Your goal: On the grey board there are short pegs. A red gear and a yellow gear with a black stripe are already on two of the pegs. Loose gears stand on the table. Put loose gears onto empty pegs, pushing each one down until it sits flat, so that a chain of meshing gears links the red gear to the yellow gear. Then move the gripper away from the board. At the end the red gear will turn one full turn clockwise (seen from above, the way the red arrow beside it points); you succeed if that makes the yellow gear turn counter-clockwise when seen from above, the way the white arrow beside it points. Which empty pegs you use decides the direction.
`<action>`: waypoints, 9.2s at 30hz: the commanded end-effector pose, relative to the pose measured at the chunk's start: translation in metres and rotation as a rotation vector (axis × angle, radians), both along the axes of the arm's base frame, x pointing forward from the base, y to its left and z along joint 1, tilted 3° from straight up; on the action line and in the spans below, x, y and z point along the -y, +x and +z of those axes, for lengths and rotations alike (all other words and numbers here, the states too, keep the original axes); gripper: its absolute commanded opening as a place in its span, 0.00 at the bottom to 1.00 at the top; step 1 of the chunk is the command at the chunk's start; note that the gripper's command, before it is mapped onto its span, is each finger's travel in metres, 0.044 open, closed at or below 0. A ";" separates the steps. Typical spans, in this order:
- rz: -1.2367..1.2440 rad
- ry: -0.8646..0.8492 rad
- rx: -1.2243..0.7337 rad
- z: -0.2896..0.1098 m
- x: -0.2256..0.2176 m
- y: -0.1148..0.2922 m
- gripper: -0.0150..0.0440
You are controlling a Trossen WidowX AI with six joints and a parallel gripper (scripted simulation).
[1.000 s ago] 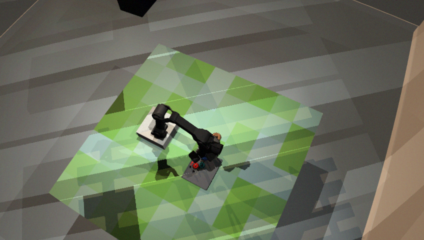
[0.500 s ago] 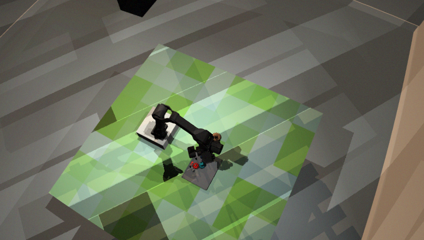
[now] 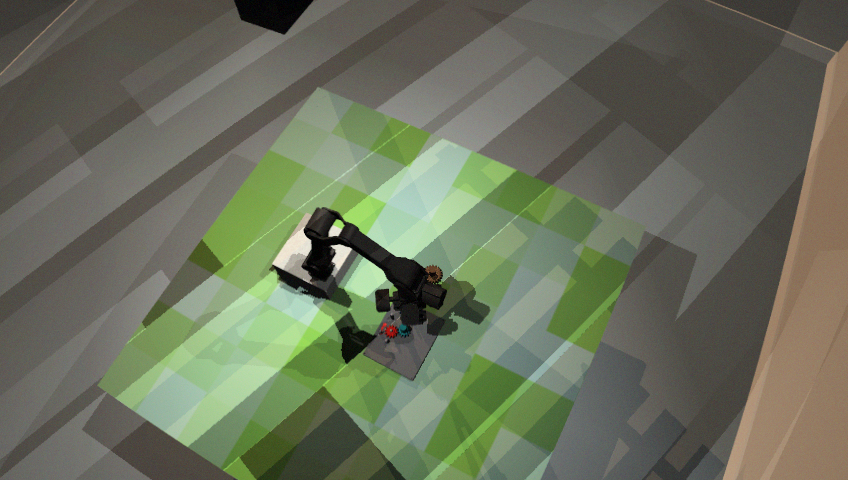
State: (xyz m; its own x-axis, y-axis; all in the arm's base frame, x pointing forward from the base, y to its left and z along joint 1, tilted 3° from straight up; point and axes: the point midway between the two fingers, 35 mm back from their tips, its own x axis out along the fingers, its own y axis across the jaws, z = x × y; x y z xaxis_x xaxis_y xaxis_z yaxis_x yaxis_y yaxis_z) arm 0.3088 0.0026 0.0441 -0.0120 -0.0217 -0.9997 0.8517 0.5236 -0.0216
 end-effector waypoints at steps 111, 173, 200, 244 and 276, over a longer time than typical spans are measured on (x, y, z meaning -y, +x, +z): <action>-0.098 -0.005 0.005 0.040 0.000 -0.003 1.00; -0.098 0.014 -0.004 0.080 -0.236 -0.096 1.00; -0.098 0.014 -0.004 0.080 -0.236 -0.096 1.00; -0.098 0.014 -0.004 0.080 -0.236 -0.096 1.00; -0.098 0.014 -0.004 0.080 -0.236 -0.096 1.00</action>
